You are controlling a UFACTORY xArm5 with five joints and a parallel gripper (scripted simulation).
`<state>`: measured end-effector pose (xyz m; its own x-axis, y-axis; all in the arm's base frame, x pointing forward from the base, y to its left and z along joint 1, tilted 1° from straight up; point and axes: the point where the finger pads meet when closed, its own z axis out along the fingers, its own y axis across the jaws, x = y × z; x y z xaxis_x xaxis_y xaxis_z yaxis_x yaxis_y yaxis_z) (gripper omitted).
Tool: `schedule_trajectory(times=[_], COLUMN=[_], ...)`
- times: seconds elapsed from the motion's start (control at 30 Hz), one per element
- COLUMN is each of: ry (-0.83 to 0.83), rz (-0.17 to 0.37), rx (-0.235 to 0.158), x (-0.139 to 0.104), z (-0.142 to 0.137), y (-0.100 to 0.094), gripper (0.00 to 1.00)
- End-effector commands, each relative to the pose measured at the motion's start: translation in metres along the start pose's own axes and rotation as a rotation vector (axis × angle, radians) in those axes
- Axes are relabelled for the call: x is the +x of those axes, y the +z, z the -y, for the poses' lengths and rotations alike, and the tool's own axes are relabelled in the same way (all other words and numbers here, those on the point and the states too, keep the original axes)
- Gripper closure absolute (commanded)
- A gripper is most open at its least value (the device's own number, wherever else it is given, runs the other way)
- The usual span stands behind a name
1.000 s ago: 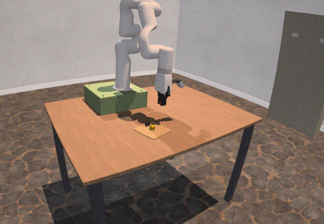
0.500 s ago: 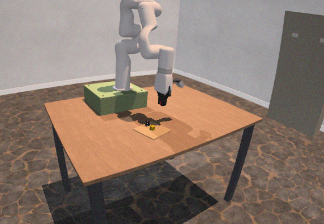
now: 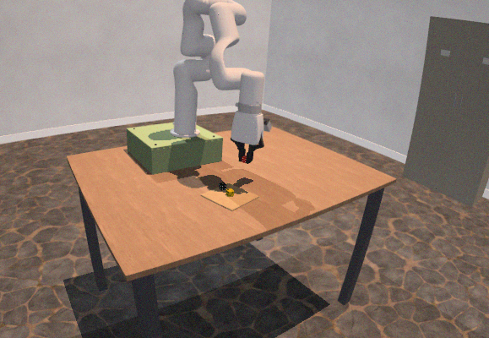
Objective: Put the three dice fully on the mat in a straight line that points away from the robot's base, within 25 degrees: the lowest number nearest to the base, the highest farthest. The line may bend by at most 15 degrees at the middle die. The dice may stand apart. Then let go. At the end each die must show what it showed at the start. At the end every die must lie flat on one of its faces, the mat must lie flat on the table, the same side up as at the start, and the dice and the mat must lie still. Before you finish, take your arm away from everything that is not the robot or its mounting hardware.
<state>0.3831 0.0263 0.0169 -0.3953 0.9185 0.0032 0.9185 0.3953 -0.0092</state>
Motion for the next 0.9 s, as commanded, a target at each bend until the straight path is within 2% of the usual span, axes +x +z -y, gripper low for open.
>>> schedule_trajectory(times=[0.0, 0.27, 0.37, 0.43, 0.87], ry=[-0.168, -0.431, -0.45, -0.576, -0.937], rz=[-0.001, -0.001, -0.001, -0.002, -0.003], rx=[0.001, 0.001, 0.001, 0.0, 0.0], x=[-0.015, -0.04, -0.042, -0.054, -0.09], z=[-0.009, -0.02, -0.02, -0.025, -0.035], y=[-0.001, -0.002, -0.002, -0.002, -0.002], gripper=[0.85, 0.85, 0.85, 0.85, 0.85])
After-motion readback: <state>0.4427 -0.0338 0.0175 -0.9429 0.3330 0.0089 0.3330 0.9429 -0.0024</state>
